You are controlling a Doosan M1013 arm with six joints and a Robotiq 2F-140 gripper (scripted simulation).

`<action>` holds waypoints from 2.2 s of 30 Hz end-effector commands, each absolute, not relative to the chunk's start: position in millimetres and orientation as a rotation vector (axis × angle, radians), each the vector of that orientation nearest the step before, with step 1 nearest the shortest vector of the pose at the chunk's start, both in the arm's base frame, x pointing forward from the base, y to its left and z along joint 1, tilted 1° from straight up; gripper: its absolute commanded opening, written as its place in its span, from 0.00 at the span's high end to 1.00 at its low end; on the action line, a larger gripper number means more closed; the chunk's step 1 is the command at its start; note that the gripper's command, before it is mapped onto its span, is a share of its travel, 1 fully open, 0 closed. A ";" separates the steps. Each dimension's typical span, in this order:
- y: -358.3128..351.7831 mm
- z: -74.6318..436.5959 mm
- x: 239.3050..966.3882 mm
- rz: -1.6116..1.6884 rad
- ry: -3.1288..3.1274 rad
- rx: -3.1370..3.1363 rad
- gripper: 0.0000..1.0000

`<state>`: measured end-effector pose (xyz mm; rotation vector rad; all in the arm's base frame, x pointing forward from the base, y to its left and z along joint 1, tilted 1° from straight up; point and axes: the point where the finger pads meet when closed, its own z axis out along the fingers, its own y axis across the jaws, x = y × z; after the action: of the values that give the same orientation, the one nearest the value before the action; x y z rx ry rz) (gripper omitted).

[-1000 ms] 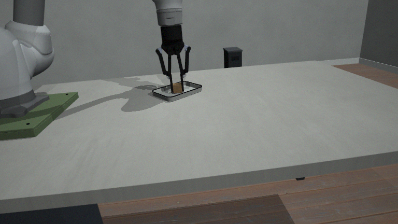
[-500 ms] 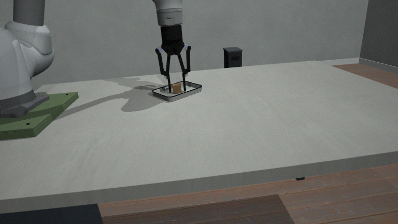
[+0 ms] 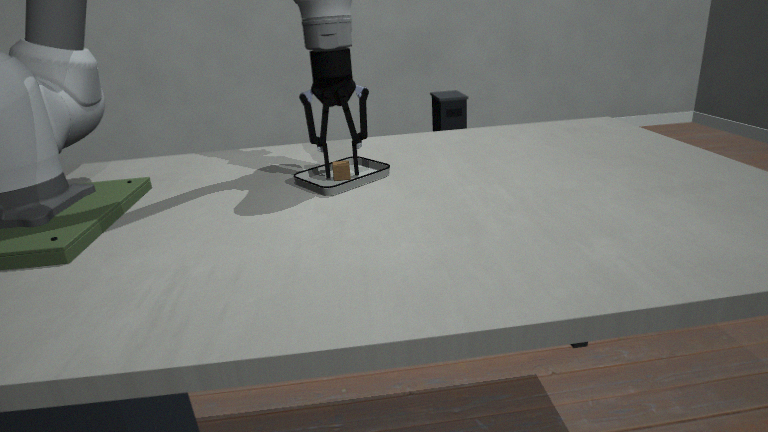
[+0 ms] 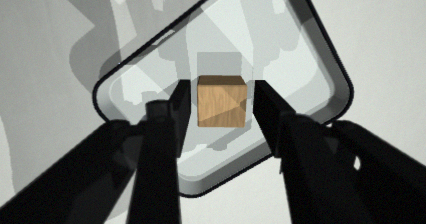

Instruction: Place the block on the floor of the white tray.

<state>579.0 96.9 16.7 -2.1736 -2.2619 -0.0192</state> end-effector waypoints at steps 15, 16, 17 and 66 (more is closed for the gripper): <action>96.5 28.8 580.9 -0.017 -2.269 -2.173 0.60; 96.5 28.8 580.9 -0.017 -2.269 -2.173 0.60; 96.5 28.8 580.9 -0.017 -2.269 -2.173 0.60; 62.1 71.6 369.9 -0.008 -2.265 -2.167 0.60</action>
<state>423.3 73.5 66.1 -2.1672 -2.2540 0.0008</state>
